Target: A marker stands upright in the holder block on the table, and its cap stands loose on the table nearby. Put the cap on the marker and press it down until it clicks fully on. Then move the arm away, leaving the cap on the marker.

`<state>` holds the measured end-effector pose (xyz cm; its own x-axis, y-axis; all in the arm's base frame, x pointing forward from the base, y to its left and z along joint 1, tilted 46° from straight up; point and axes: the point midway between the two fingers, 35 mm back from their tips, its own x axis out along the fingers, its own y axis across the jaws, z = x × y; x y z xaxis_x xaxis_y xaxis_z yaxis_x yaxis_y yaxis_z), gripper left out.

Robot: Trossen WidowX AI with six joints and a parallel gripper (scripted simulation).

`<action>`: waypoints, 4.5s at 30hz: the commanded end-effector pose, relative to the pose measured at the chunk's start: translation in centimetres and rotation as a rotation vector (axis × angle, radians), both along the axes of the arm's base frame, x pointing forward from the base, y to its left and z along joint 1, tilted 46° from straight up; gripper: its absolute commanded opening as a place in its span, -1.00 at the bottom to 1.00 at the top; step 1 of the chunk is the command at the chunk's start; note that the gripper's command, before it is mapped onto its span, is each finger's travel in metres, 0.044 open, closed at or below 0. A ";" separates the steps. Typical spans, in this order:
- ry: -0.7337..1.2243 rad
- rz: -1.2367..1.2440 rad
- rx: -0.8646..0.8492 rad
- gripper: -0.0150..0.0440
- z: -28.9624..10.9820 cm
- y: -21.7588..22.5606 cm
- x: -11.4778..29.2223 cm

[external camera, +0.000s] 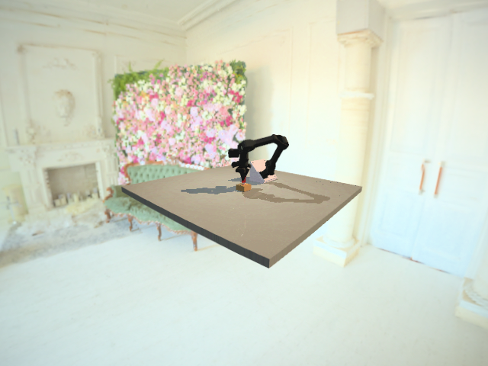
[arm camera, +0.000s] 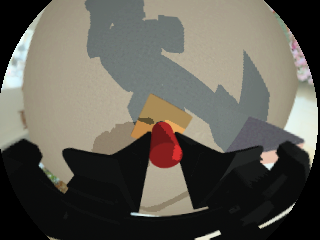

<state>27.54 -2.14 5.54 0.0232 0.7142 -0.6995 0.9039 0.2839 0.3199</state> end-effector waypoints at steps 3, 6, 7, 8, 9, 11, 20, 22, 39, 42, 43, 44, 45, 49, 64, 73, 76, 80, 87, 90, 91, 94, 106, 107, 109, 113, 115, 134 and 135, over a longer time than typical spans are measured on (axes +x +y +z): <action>0.003 -0.005 0.007 -0.49 -0.1 0.2 -0.1; 0.003 -0.005 0.007 -0.49 -0.1 0.2 -0.1; 0.003 -0.005 0.007 -0.49 -0.1 0.2 -0.1; 0.002 0.000 0.001 -0.40 -0.1 0.1 -0.1; 0.002 0.000 0.001 -0.31 -0.1 0.1 -0.1; 0.002 0.000 0.001 -0.14 -0.1 0.1 -0.1; 0.002 0.000 0.001 0.67 -0.1 0.1 -0.1; 0.002 0.000 0.001 0.84 -0.1 0.1 -0.1; -0.007 0.010 -0.001 0.91 5.1 -5.3 -0.3; -0.160 0.158 -0.005 0.64 5.0 -5.2 -0.2; -0.228 0.225 -0.007 0.56 5.0 -5.1 -0.2; -0.296 0.291 -0.008 0.47 4.9 -5.0 -0.2; -0.364 0.357 -0.010 0.38 4.9 -5.0 -0.2; -0.637 0.622 -0.017 0.02 4.7 -4.7 -0.2; -0.801 0.780 -0.022 -0.49 4.6 -4.5 -0.2; -0.801 0.780 -0.022 -0.49 4.4 -4.3 -0.2; -0.801 0.780 -0.022 -0.49 4.1 -4.0 -0.2; -0.802 0.780 -0.022 -0.49 3.7 -3.5 -0.1; -0.802 0.780 -0.022 -0.49 3.0 -2.8 -0.1; -0.802 0.780 -0.022 -0.49 2.7 -2.5 -0.1; -0.802 0.780 -0.022 -0.49 2.6 -2.4 -0.1; -0.802 0.780 -0.022 -0.49 2.3 -2.1 -0.1; -0.808 0.784 -0.035 -0.49 2.0 -2.1 0.1; -0.808 0.784 -0.035 -0.49 2.0 -2.1 0.1; -0.808 0.781 -0.039 -0.49 2.2 -2.3 0.2; -0.812 0.736 -0.108 -0.49 6.3 -6.6 0.0; -0.811 0.718 -0.135 -0.49 8.0 -8.2 -0.4; -0.811 0.716 -0.138 0.75 8.3 -8.4 -0.4; -0.811 0.716 -0.138 0.84 8.3 -8.4 -0.4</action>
<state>27.18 -10.47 13.81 0.1297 0.6644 -0.7361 0.0527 0.7367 0.6742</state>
